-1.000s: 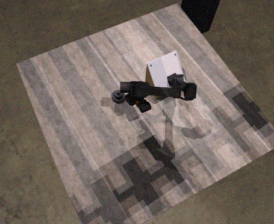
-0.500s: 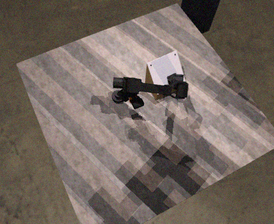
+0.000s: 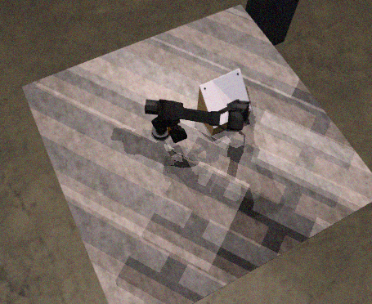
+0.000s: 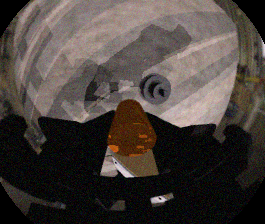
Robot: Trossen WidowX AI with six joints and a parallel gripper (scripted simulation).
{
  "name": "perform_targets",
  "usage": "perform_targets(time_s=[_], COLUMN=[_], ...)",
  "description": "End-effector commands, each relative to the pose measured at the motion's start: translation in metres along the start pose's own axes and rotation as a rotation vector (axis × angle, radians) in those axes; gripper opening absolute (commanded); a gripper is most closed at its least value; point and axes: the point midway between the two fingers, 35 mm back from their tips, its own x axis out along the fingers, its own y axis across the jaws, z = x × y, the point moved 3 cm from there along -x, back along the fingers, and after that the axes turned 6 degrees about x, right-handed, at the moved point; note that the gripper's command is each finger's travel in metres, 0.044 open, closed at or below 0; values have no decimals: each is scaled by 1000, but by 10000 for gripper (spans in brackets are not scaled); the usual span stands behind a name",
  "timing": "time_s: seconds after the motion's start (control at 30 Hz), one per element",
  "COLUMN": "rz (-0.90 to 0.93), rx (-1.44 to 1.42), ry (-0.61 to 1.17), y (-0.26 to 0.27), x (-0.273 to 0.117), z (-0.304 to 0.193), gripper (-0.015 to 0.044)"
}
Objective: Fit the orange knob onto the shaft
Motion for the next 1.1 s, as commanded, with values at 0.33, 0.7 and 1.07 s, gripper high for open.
perform_targets(time_s=[0.33,0.7,1.07], rz=[-8,-6,-6], rx=[-22,-30,-31], ry=[-16,-17,-17], y=[-40,-72,-76], x=[10,23,31], z=[21,31,33], gripper=[0,0,0])
